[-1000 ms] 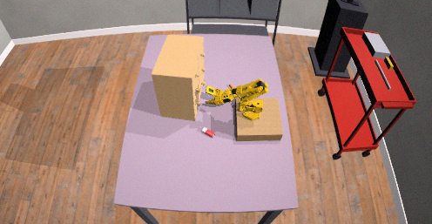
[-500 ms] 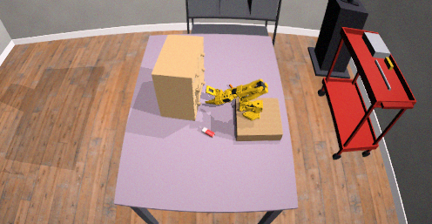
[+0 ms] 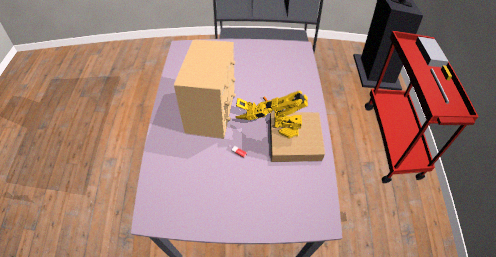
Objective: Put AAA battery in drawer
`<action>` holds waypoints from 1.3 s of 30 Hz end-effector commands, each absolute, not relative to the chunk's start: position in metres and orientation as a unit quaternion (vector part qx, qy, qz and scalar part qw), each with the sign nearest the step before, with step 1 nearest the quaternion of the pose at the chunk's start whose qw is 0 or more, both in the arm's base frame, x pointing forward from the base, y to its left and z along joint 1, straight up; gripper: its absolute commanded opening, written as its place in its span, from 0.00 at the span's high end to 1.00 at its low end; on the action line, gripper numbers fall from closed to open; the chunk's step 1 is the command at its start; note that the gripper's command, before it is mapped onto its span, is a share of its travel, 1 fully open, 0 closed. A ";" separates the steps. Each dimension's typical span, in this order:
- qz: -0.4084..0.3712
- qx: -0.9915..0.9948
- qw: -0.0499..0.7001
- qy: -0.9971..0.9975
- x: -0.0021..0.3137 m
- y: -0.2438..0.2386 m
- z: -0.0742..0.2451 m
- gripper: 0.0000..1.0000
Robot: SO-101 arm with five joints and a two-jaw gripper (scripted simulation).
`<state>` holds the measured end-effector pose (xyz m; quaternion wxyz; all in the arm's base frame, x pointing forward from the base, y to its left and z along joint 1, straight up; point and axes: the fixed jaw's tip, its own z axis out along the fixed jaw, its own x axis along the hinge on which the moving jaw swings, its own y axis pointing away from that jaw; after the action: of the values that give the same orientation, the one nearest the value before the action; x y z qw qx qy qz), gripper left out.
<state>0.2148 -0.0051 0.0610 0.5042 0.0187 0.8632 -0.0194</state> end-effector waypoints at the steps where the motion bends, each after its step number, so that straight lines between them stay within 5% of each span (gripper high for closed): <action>1: -0.016 0.013 0.499 0.866 0.213 -0.002 0.059 0.50; 39: -0.013 0.008 0.500 0.866 0.210 0.000 0.056 0.50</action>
<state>0.2126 -0.0024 0.0584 0.5016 0.0134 0.8648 -0.0161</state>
